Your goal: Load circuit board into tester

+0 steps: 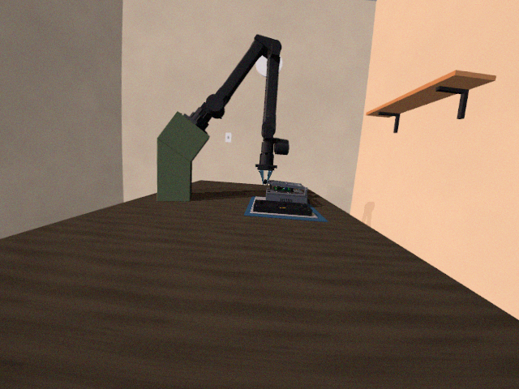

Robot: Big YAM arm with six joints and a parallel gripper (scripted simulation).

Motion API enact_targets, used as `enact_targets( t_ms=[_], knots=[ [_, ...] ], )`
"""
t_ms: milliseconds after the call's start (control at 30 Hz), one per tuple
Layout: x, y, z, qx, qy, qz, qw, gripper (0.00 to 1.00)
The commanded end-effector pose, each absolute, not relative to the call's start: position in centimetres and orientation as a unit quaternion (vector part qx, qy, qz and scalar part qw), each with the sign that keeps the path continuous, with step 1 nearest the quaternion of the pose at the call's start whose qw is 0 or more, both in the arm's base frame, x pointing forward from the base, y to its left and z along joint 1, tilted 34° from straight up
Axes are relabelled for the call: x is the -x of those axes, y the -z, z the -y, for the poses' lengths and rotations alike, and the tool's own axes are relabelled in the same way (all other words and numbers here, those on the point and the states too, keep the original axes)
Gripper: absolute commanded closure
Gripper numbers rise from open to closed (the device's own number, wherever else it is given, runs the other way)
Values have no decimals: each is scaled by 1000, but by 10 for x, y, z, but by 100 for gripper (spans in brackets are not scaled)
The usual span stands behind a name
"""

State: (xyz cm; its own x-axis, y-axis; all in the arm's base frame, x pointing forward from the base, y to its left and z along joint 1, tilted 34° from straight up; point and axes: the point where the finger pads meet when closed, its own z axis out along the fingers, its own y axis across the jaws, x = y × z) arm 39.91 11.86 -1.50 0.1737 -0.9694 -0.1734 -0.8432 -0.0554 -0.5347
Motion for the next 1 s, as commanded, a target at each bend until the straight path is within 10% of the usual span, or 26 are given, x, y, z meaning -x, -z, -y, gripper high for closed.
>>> enact_targets(
  t_ms=[0, 967],
  knots=[
    [-403, 20, -126, 719, 113, -631, 270, 100],
    [-404, 23, -127, 719, 114, -630, 271, 100]
  ],
)
